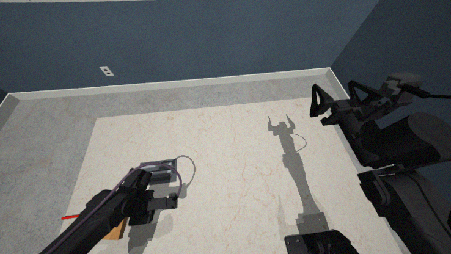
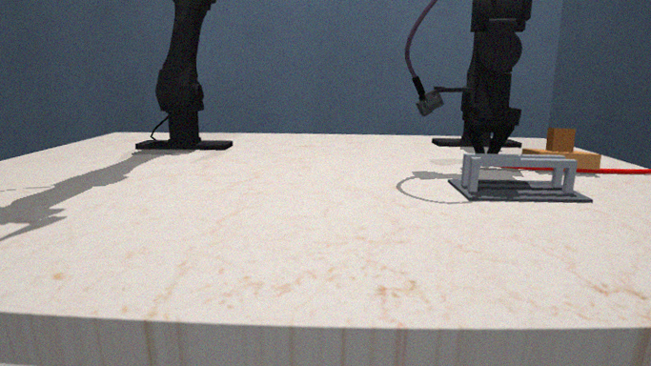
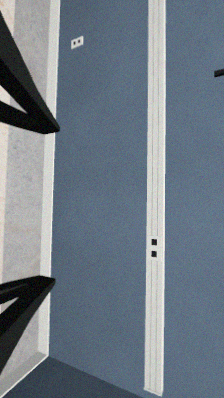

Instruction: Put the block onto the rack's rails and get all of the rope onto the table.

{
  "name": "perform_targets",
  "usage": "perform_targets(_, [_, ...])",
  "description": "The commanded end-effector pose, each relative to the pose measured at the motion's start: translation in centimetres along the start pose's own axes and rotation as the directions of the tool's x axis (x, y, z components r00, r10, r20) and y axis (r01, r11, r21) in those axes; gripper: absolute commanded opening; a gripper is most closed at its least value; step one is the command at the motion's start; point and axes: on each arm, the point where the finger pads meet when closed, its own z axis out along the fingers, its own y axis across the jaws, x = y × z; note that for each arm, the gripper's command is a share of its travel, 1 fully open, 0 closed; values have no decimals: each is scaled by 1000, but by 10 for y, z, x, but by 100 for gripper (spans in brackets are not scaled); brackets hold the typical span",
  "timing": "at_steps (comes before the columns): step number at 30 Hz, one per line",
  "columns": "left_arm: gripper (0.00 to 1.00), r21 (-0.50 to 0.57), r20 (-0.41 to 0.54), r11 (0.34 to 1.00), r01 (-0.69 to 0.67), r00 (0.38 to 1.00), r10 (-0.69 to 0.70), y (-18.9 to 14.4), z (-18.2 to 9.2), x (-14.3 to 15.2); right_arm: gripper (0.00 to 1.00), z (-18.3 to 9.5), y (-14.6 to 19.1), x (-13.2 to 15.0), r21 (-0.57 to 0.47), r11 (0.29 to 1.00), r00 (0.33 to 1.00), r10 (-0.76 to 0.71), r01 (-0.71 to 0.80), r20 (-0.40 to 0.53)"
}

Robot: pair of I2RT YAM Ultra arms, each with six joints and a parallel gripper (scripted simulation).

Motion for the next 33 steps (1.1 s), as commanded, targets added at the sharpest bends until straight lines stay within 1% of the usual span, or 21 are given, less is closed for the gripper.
perform_targets(1, [9, -61, 51, 998, 20, 999, -17, 15, -19, -18, 100, -11, -8, -39, 26, 1000, 996, -10, 8, 84])
perform_targets(5, [9, -20, 41, 1000, 20, 999, -19, 10, -9, -25, 100, -11, -8, -39, 26, 1000, 996, -10, 8, 84])
perform_targets(7, [9, -27, 44, 999, 21, 999, -20, 9, -13, -29, 100, -11, -8, -39, 26, 1000, 996, -10, 8, 84])
perform_targets(12, [9, -33, 50, 999, 23, 999, -21, 11, -13, -40, 100, -11, -8, -39, 26, 1000, 996, -10, 8, 84])
perform_targets(15, [9, -24, 47, 999, 23, 999, -22, 10, -11, -42, 100, -11, -8, -39, 26, 1000, 996, -10, 8, 84])
perform_targets(16, [9, -40, 54, 999, 24, 998, -22, 12, -15, -45, 100, -11, -8, -39, 26, 1000, 996, -10, 8, 84])
perform_targets(18, [9, -17, 46, 1000, 24, 999, -24, 9, -10, -48, 100, -11, -8, -39, 26, 1000, 996, -10, 8, 84])
perform_targets(21, [9, -26, 51, 999, 26, 998, -25, 9, -14, -54, 100, -11, -8, -39, 26, 1000, 996, -10, 8, 84])
perform_targets(27, [9, -18, 50, 999, 28, 998, -27, 8, -12, -66, 100, -11, -8, -39, 26, 1000, 996, -10, 8, 84])
perform_targets(29, [9, -35, 60, 999, 29, 998, -27, 11, -16, -71, 100, -11, -8, -39, 26, 1000, 996, -10, 8, 84])
perform_targets(33, [9, -33, 59, 999, 30, 998, -28, 11, -14, -73, 100, -11, -8, -39, 26, 1000, 996, -10, 8, 84])
